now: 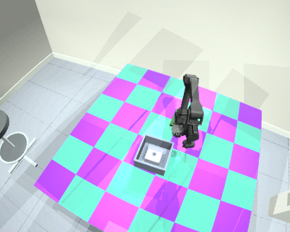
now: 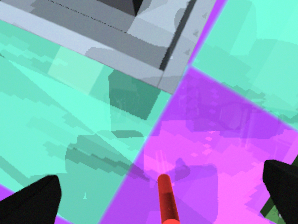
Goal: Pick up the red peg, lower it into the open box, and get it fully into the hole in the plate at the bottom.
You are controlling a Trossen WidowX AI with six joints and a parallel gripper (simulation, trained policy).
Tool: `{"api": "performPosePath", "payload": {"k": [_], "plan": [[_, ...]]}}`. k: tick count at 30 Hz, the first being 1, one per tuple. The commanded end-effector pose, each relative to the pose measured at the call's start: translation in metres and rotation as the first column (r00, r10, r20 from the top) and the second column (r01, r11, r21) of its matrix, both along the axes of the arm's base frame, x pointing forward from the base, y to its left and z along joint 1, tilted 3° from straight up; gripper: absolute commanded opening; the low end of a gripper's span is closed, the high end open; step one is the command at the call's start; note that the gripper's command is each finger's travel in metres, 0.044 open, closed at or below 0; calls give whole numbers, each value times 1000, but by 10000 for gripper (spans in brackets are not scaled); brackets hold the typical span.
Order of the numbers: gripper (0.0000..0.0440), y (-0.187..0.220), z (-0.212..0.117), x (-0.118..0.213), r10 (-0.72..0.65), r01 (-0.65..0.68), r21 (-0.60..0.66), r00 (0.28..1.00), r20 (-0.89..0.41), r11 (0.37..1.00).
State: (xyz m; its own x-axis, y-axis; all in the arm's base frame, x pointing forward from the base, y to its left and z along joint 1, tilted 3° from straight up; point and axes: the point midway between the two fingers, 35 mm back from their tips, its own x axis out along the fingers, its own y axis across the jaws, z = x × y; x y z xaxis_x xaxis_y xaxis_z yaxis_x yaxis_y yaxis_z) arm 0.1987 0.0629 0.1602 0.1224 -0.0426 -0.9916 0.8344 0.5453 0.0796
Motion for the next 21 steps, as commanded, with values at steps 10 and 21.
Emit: {"api": "performPosePath", "payload": {"k": [10,21], "plan": [[440,43,-48,-16,91,-92,-13,993,-78,996],[434,59,-96,-20,148,-151,-44,988,-52,988]]}}
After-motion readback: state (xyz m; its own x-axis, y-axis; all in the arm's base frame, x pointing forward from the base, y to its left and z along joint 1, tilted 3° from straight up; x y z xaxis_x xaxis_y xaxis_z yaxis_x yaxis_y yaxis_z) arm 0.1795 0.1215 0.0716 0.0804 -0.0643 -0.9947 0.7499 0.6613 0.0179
